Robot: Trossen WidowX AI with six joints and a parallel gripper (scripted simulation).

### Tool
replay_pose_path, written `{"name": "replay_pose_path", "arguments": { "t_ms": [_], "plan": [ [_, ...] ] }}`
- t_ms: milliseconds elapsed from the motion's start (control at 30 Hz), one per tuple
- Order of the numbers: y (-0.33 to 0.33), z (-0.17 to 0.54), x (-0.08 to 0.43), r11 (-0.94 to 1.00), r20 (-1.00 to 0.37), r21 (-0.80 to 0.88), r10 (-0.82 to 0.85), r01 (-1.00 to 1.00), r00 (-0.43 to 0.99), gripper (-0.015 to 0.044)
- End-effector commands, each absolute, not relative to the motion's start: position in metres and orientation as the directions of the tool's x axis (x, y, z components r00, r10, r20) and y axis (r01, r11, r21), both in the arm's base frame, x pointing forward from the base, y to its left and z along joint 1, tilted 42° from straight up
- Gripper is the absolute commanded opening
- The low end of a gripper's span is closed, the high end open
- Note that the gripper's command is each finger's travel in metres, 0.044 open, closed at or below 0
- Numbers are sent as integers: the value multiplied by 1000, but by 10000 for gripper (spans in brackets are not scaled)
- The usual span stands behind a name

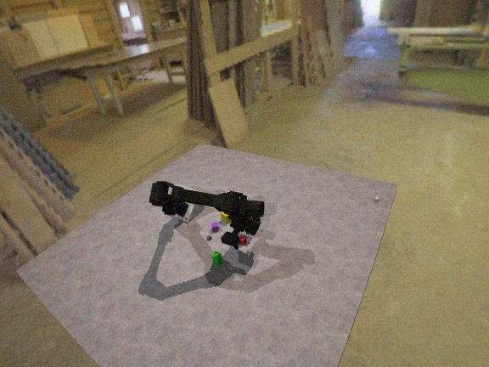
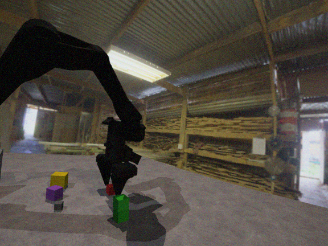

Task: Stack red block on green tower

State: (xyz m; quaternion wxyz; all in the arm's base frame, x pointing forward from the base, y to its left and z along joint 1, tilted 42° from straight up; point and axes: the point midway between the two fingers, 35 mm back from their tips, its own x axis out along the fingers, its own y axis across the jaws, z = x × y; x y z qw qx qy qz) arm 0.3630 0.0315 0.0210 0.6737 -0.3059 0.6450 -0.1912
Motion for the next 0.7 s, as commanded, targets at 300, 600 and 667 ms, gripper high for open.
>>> {"name": "replay_pose_path", "arguments": {
  "t_ms": [300, 600, 667],
  "plan": [
    [31, 20, 362, 735, -748, -663, -657, -146, 94, 387],
    [31, 20, 362, 735, -748, -663, -657, -146, 94, 151],
    [31, 20, 362, 735, -748, -663, -657, -146, 94, 99]
  ]
}}
